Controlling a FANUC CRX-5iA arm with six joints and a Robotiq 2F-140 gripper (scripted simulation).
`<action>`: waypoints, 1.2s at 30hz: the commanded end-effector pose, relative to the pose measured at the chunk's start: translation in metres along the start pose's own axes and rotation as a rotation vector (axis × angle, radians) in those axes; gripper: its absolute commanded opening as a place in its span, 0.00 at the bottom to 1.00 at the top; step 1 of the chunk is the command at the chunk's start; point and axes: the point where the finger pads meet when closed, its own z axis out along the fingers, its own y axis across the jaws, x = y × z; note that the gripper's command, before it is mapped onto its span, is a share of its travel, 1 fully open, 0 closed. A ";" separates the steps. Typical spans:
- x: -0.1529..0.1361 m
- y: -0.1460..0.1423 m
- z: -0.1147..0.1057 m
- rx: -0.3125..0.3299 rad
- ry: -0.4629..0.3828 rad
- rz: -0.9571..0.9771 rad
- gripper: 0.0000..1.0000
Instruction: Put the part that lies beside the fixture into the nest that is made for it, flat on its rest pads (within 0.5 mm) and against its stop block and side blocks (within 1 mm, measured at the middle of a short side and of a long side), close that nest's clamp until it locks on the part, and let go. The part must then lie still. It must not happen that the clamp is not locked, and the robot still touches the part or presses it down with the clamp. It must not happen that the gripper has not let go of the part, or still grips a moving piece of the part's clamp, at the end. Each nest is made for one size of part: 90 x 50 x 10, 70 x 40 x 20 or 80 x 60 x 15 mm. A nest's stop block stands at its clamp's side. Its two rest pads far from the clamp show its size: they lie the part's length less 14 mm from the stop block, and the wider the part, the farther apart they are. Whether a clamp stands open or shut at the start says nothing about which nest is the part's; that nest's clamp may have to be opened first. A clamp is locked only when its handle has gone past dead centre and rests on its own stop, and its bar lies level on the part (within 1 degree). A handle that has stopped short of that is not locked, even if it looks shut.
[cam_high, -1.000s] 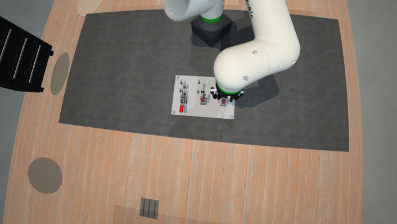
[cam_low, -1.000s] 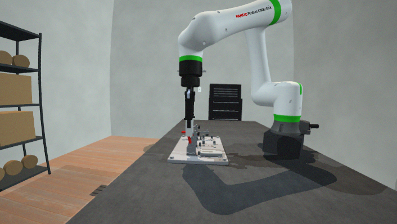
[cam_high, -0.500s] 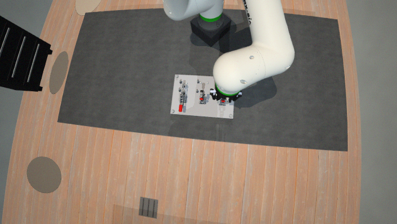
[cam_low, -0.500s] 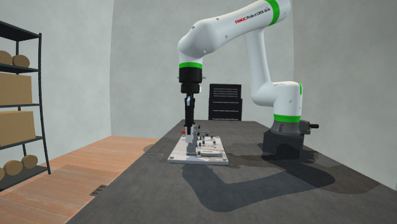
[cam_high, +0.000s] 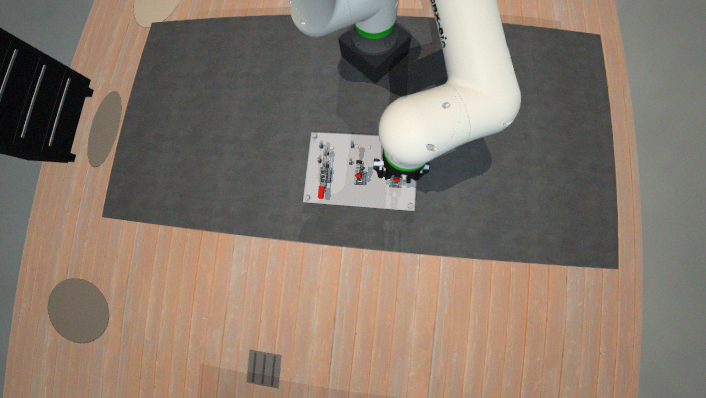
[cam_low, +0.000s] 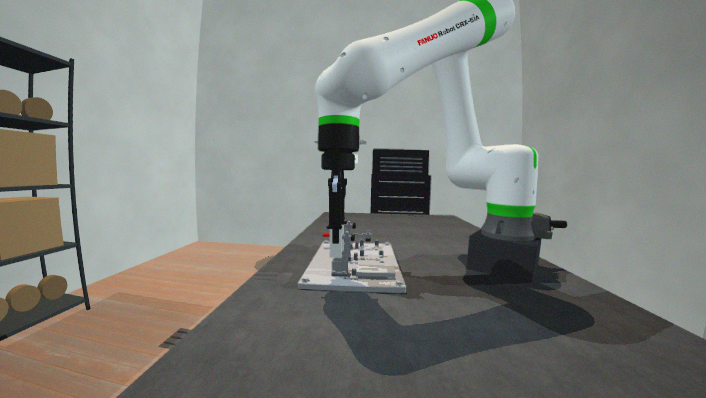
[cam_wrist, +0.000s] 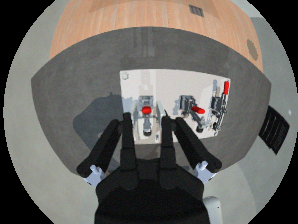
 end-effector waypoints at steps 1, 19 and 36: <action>0.000 0.000 0.000 0.000 0.000 0.000 0.28; 0.000 0.000 0.000 0.000 0.000 0.000 0.00; 0.000 0.000 0.000 0.000 0.000 0.000 0.00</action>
